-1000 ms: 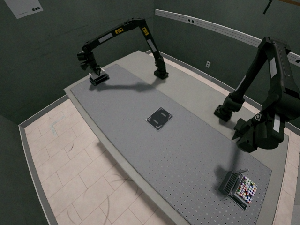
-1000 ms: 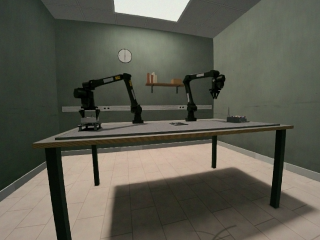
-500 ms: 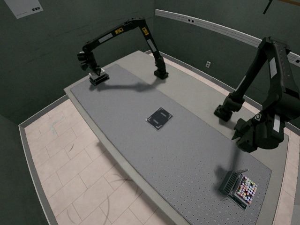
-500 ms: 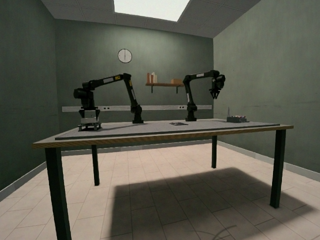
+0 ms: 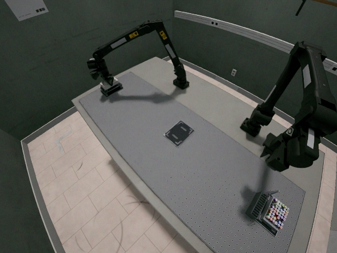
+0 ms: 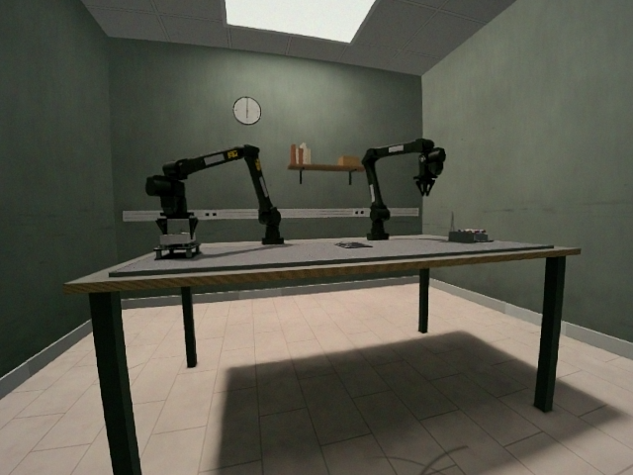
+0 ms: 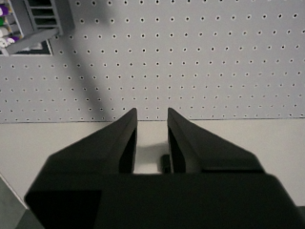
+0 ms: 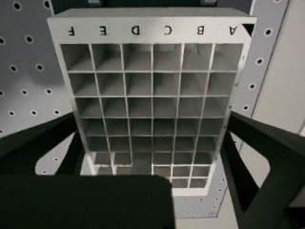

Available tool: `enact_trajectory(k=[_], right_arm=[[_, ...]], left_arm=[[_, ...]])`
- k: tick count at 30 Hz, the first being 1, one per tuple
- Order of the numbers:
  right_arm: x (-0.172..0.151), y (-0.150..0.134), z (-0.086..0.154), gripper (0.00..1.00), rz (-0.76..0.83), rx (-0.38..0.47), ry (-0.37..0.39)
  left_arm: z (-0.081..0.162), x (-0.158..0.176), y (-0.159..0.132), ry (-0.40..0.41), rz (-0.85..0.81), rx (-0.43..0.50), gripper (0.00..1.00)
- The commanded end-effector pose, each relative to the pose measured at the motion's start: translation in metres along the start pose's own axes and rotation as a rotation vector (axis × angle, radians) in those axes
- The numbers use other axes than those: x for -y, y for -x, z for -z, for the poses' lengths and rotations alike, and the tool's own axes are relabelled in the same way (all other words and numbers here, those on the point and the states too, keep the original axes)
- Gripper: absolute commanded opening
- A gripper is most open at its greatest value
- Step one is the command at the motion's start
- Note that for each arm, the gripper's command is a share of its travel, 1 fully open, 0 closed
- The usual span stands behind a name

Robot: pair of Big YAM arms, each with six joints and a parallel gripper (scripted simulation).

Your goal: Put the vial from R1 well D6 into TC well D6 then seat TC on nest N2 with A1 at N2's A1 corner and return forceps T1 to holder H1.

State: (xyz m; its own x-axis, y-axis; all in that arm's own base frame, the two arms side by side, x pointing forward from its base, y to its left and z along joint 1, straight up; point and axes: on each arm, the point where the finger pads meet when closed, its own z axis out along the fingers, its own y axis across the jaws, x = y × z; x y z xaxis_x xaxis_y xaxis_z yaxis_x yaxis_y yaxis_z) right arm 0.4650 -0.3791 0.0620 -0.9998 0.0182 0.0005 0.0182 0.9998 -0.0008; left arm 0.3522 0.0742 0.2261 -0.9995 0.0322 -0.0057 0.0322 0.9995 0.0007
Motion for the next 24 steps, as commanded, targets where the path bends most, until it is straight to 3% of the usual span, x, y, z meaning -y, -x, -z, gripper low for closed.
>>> enact_trajectory(k=[1, 24], right_arm=[[0.006, -0.0001, 0.0031, 0.0, -0.001, 0.014, -0.008], [0.0057, -0.0005, -0.0029, 0.0, 0.0, 0.011, -0.006]], left_arm=[[0.0118, -0.0026, 0.0075, 0.008, 0.017, 0.029, 0.24], [0.0118, -0.0026, 0.0075, 0.008, 0.017, 0.029, 0.24]])
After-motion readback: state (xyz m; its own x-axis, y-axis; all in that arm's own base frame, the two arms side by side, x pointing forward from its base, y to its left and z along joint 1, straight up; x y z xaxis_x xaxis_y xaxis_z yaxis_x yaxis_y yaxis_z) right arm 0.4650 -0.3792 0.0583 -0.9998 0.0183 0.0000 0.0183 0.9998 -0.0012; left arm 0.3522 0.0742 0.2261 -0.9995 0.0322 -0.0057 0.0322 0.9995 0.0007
